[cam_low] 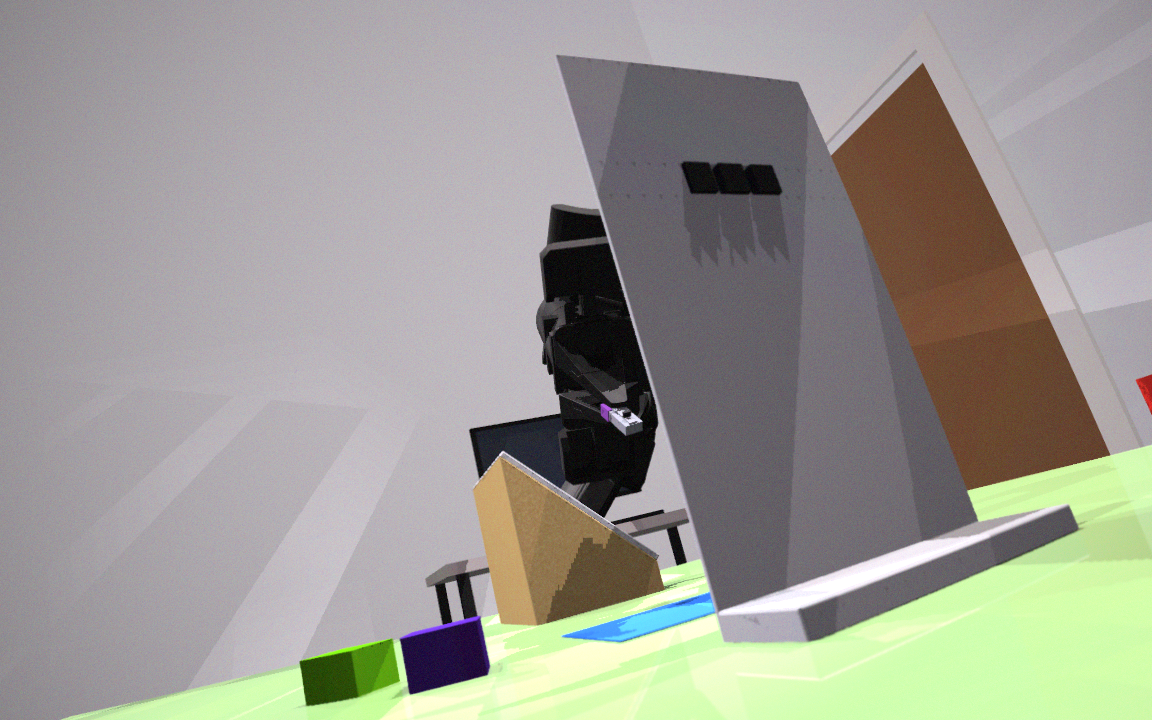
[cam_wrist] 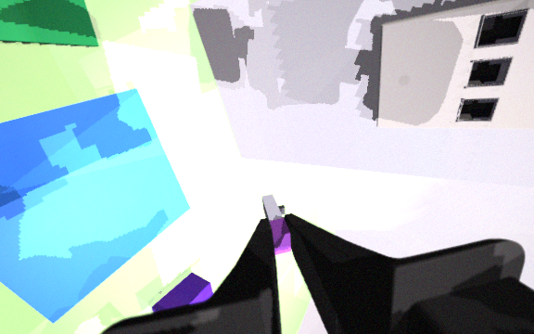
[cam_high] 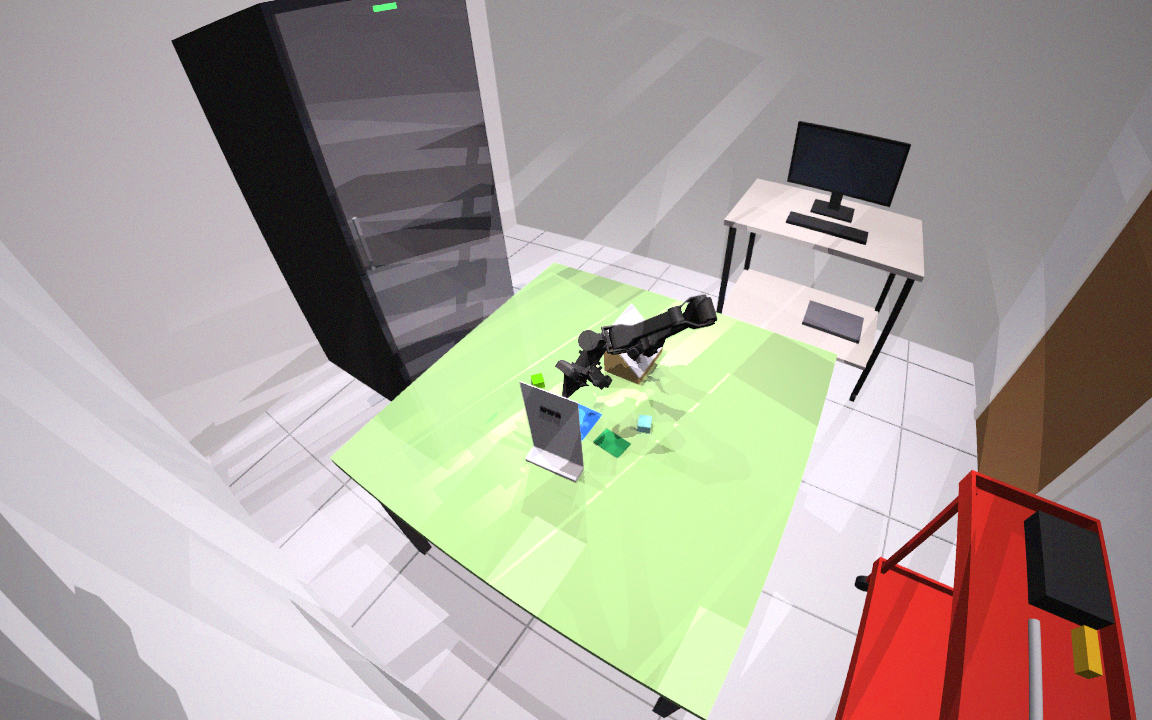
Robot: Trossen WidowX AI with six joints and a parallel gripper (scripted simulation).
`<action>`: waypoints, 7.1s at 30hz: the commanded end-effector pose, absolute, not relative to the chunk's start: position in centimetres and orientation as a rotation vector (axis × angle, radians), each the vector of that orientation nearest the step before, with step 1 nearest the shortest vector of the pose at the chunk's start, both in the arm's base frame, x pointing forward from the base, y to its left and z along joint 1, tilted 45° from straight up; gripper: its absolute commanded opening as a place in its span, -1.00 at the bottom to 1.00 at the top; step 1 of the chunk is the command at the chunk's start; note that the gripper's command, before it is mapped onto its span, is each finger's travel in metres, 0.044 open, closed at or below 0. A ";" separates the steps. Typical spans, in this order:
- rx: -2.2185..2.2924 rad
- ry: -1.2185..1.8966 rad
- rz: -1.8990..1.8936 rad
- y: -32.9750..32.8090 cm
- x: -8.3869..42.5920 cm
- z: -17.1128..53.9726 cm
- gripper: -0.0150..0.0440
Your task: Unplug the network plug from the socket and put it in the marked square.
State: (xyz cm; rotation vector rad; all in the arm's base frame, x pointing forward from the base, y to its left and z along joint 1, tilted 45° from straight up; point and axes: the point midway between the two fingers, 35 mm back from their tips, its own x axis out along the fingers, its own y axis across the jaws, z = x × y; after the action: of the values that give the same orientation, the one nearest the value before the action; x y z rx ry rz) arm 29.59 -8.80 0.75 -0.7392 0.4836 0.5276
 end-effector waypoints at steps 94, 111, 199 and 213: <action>-0.654 0.497 0.809 -0.6 28.0 -5.7 0.04; -0.654 0.502 0.808 -1.4 27.3 -5.0 0.04; -0.644 0.520 0.808 -8.0 25.7 1.3 0.04; -0.645 0.525 0.804 -11.2 26.0 4.0 0.04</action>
State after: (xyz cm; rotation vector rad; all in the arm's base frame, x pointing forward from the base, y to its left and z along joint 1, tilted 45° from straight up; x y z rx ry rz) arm 25.94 -10.47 3.29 -0.6387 0.5303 0.8040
